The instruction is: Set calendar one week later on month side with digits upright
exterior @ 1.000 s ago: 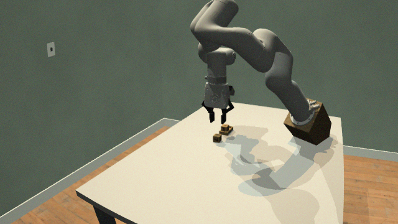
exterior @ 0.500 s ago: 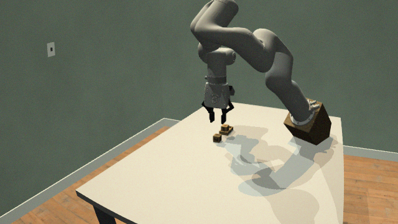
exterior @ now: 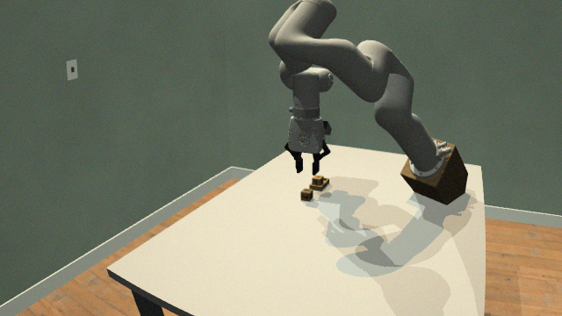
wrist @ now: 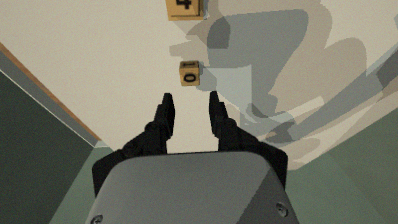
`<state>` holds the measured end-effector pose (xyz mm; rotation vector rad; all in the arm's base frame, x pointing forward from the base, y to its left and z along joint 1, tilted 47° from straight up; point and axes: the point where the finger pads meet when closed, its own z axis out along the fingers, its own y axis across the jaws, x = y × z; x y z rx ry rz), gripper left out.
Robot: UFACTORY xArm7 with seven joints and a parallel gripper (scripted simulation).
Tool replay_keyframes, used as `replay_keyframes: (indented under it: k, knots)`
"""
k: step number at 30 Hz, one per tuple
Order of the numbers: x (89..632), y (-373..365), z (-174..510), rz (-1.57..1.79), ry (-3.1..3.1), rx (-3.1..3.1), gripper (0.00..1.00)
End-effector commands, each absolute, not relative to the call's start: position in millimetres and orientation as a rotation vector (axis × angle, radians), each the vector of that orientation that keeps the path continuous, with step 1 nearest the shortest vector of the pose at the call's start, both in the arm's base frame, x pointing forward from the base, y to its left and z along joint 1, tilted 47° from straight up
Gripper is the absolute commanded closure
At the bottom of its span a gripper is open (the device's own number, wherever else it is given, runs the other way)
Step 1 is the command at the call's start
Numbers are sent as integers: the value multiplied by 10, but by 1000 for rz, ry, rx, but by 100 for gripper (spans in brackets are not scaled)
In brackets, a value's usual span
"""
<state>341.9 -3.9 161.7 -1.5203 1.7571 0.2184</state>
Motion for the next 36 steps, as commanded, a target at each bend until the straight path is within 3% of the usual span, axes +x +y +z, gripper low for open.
replay_keyframes:
  k: [1, 36]
  knots:
    - [3429, -42, 1613, 215, 1758, -1519, 53]
    - [3614, 199, 1350, 216, 1758, -1519, 53]
